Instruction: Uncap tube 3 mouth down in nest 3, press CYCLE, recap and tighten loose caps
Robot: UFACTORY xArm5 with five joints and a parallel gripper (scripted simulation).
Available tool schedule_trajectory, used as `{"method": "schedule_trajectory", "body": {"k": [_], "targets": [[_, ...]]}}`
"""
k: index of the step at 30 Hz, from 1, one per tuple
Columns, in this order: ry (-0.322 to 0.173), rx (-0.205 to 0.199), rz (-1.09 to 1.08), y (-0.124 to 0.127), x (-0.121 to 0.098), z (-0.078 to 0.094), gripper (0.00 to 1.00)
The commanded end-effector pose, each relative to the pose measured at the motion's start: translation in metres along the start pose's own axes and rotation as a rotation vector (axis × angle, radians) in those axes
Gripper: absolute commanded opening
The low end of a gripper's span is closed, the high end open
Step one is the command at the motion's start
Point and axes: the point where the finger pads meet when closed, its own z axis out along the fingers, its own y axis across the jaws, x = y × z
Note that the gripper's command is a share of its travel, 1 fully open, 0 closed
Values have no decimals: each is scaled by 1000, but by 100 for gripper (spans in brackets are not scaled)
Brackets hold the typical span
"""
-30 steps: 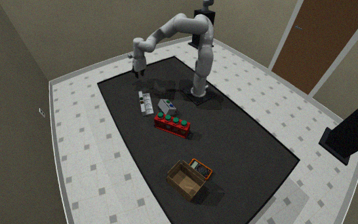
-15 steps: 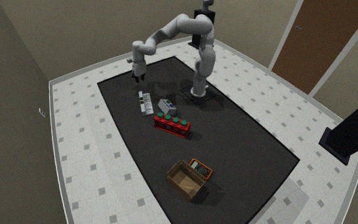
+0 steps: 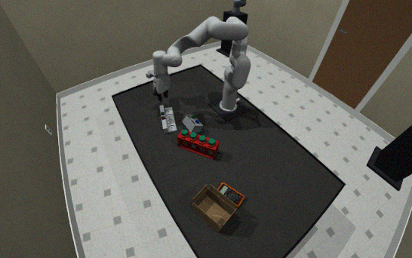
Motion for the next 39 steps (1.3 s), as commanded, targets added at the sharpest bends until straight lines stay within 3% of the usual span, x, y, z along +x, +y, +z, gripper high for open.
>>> {"method": "schedule_trajectory", "body": {"k": [1, 17, 19, 39], "targets": [[-2, 4, -9, -9, -14, -3, 46], [-27, -13, -102, -34, -79, -7, 46], [-27, -13, -102, -34, -79, -7, 46], [-49, -38, -212, -50, -168, -13, 46]]}}
